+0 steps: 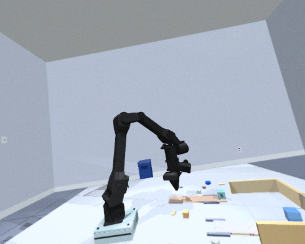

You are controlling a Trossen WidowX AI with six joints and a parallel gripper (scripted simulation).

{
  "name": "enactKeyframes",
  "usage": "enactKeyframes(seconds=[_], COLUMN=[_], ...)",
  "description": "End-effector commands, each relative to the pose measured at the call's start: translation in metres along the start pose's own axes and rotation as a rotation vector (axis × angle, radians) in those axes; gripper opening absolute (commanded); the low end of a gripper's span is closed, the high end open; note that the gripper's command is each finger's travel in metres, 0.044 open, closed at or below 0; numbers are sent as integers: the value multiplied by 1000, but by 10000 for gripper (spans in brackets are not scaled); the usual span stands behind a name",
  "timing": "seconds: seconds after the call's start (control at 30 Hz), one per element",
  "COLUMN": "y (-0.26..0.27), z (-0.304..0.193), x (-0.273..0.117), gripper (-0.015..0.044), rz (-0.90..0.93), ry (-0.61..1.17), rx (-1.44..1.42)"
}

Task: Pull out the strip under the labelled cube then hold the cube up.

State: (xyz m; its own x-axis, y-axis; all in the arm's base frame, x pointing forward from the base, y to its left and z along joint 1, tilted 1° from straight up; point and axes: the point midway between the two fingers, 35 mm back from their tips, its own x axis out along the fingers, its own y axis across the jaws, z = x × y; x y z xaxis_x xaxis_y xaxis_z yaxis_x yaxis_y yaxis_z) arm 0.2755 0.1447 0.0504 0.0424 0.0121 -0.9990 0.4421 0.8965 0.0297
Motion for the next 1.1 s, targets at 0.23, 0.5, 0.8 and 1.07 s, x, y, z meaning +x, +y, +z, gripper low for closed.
enactKeyframes(seconds=[0.23,0.5,0.8,1.07], y=[1,2,3,4], z=[45,79,118,152], x=[-4,-8,-13,-17], gripper=[368,440,440,440], rz=[-2,-2,-2,-2], ry=[0,-4,-8,-11], rx=[36,36,36,36])
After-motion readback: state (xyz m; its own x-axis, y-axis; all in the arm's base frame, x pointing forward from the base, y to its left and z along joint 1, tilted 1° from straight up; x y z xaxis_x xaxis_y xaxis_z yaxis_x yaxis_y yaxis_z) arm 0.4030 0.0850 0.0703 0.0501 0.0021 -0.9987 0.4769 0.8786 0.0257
